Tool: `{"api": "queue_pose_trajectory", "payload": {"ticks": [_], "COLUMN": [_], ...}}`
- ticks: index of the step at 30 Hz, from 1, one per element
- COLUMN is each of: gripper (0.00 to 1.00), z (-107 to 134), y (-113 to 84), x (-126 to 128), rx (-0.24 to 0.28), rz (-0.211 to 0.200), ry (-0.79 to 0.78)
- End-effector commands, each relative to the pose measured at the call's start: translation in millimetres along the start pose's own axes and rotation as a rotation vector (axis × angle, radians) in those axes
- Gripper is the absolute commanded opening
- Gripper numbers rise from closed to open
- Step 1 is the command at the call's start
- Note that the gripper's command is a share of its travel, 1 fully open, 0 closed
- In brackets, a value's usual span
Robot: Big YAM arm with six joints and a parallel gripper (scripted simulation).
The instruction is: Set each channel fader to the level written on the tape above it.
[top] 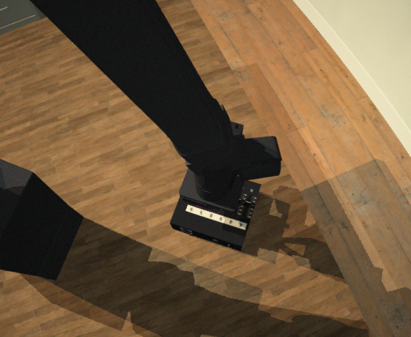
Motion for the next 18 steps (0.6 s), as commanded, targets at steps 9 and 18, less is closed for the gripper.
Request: {"api": "queue_pose_trajectory", "payload": {"ticks": [9, 18], "gripper": [1.00, 1.00], "z": [-6, -6], "y": [-16.3, -47.1], "x": [-7, -4], "rx": [-0.014, -0.013], "rz": [0.025, 0.024], "ry": [-0.005, 0.001]}}
Point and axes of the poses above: the point where the finger pads meet when closed, its own y axis out along the fingers, its own x axis across the jaws, z = x × y, the point moved 5 cm from there along -y, back along the fingers, and after that the axes turned 9 degrees about -y, right-handed, at the moved point
